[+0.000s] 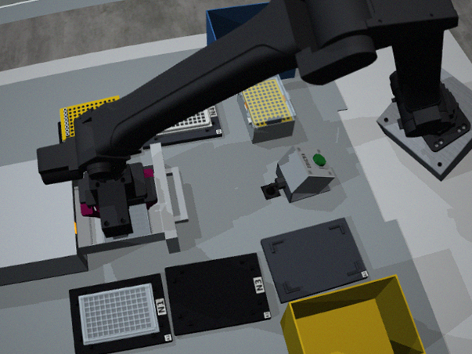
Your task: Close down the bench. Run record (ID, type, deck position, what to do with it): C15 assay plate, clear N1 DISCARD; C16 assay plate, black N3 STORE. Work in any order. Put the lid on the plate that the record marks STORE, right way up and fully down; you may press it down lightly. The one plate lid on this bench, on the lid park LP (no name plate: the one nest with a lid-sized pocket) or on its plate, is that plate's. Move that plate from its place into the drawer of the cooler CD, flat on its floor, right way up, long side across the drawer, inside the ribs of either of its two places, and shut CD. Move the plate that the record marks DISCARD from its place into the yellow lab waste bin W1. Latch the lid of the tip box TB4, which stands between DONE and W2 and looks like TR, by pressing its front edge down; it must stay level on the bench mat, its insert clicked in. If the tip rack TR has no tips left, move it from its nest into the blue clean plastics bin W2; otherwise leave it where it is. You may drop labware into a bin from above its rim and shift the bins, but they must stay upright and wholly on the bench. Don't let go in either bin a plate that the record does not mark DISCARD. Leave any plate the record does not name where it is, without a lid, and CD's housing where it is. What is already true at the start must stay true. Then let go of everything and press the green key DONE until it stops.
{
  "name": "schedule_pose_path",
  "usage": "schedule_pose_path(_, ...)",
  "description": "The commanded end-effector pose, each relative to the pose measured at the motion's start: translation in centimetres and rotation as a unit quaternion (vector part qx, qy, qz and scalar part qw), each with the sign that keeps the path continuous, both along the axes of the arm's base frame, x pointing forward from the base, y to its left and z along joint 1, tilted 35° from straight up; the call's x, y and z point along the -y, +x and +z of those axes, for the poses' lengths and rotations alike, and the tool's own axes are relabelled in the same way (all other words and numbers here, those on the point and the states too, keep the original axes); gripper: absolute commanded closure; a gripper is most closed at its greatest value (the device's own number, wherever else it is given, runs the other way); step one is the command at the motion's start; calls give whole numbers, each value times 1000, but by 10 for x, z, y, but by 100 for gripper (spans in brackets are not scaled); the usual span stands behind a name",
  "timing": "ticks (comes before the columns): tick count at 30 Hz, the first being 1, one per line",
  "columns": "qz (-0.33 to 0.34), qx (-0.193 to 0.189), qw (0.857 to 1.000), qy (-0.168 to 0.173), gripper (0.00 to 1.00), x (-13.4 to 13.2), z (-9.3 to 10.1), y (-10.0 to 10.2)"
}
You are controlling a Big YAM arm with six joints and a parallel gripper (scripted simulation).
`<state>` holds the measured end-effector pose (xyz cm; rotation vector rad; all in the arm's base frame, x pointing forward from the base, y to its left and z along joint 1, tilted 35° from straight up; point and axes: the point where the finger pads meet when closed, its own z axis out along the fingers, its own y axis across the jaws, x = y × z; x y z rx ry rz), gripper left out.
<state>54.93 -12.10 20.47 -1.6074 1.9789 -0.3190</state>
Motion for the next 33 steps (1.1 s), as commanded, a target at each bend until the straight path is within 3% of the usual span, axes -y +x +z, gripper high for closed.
schedule_pose_path(1, 0, 1, 1000, 2, 100, -2, -2, 7)
schedule_pose_path(33, 1, 9, 1000, -1, 100, -1, 10, 14)
